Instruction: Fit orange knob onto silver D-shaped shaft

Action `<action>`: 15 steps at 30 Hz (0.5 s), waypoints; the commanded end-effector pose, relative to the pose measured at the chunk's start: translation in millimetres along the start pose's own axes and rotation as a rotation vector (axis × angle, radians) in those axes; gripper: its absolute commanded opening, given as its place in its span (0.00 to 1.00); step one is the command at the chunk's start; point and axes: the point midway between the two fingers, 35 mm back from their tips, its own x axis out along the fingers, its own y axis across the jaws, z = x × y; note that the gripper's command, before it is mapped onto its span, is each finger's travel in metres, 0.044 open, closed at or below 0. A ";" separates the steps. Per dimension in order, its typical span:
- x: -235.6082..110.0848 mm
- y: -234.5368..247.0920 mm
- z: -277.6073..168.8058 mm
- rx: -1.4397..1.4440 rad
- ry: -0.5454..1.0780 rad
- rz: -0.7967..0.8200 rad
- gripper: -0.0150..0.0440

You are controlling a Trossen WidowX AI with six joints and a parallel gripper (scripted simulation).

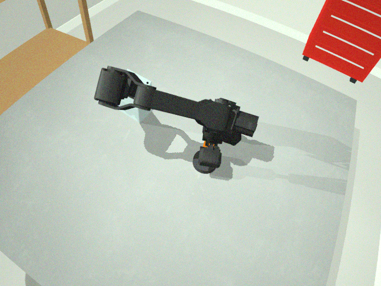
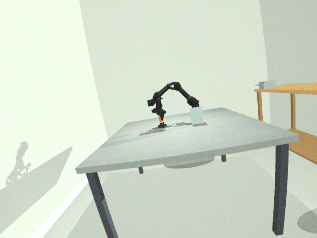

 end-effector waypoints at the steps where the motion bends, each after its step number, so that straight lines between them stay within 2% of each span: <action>1: 0.5 0.3 -0.3 0.000 0.000 -0.003 0.25; 15: 5.9 -0.3 -0.4 -0.029 0.000 -0.004 0.25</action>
